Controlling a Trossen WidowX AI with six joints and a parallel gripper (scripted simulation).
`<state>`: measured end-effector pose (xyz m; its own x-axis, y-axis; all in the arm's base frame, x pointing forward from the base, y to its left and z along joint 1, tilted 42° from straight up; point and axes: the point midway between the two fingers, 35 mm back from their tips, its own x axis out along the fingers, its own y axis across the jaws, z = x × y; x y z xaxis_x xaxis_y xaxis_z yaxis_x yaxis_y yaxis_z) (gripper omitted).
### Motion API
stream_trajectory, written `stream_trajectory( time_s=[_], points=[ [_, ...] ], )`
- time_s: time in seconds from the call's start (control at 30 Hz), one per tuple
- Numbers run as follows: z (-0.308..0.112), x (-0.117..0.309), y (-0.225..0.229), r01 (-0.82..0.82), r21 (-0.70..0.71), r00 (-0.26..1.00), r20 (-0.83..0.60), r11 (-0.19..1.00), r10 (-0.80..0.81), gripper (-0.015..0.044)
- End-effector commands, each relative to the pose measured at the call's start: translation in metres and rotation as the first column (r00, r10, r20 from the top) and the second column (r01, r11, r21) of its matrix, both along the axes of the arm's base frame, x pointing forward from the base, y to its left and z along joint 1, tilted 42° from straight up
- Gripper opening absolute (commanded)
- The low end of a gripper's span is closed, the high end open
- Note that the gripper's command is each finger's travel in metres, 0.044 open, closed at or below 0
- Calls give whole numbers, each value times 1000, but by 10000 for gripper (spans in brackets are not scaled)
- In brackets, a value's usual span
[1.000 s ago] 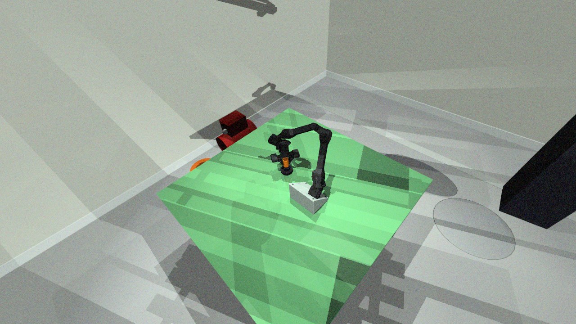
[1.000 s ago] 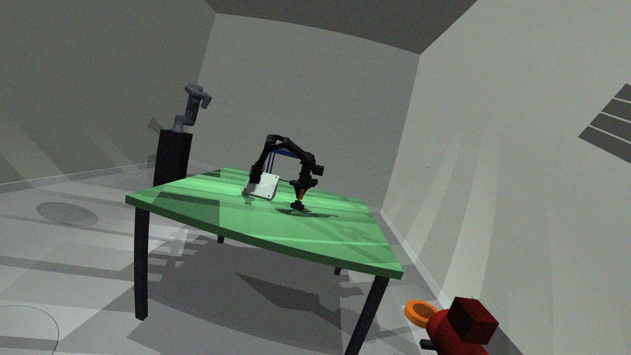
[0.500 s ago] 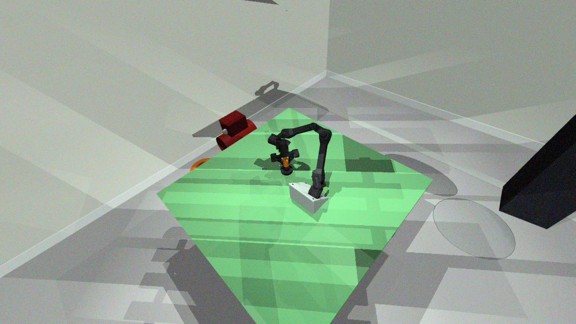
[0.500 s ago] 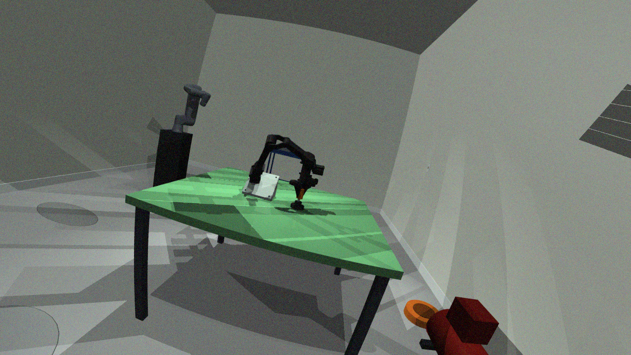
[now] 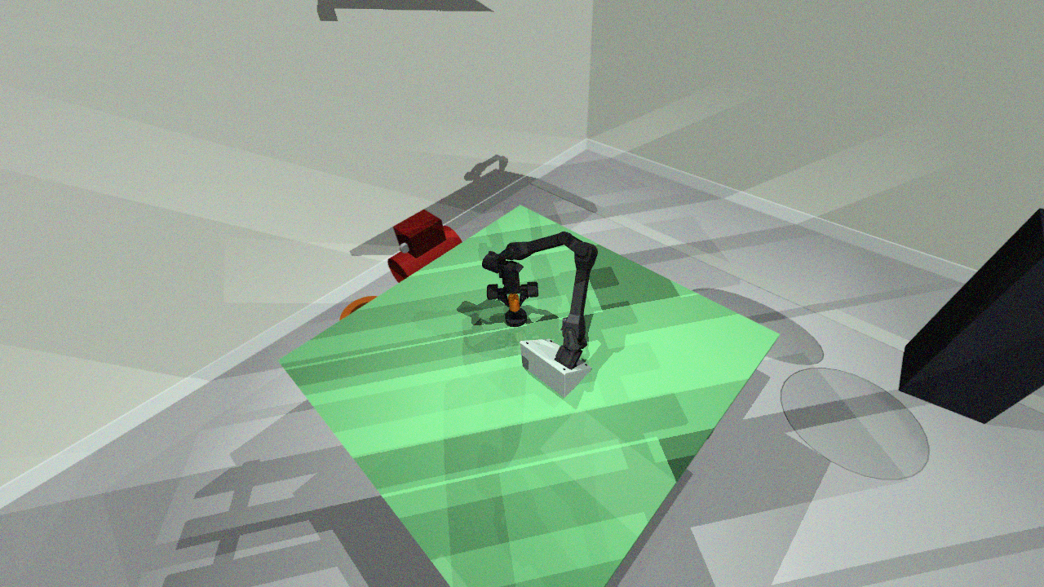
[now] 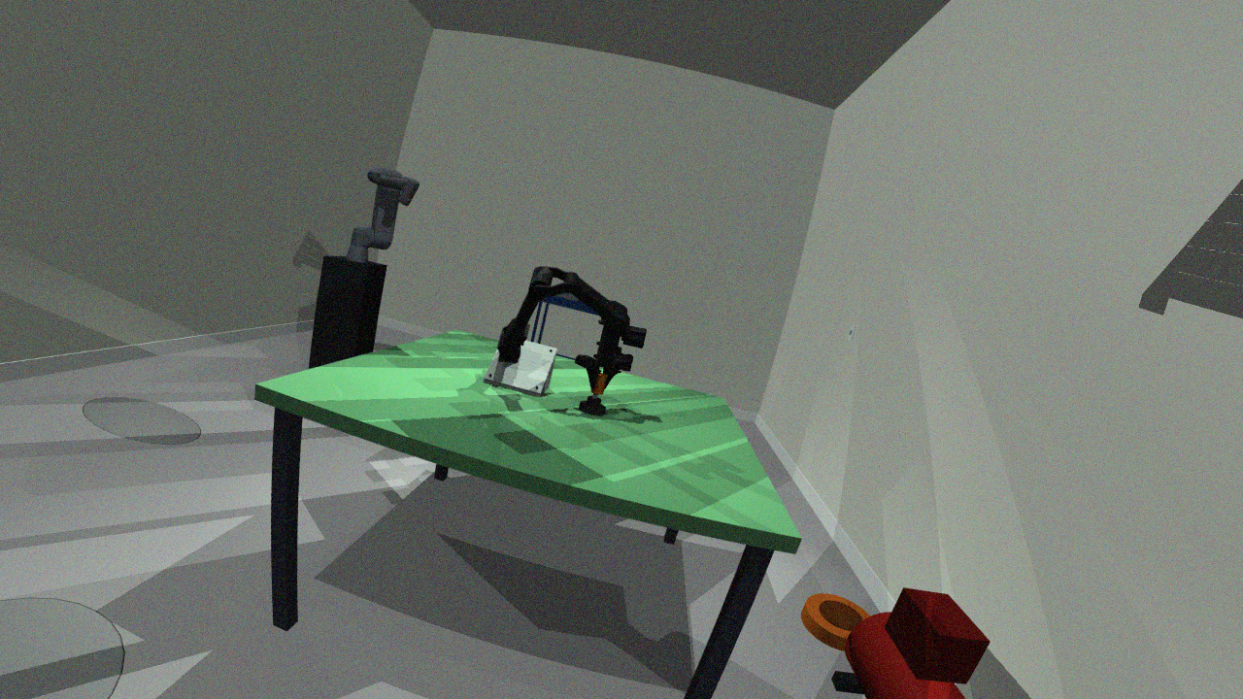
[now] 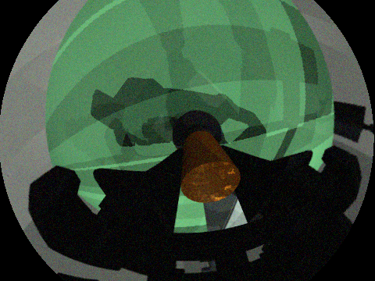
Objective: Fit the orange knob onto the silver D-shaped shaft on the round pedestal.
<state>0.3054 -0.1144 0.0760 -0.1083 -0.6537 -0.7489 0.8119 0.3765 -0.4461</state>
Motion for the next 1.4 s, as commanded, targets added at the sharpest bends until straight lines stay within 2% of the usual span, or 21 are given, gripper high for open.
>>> stream_trajectory(
  time_s=[0.0,1.03,1.27,1.37],
  points=[
    [-2,-1,0,8,-2,1000,6,1000,-8,0],
    [2,0,2,8,-1,1000,6,1000,-8,0],
    [2,1,0,157,-12,979,137,987,-154,0],
    [1,0,0,165,-12,976,144,986,-161,0]
  ],
)
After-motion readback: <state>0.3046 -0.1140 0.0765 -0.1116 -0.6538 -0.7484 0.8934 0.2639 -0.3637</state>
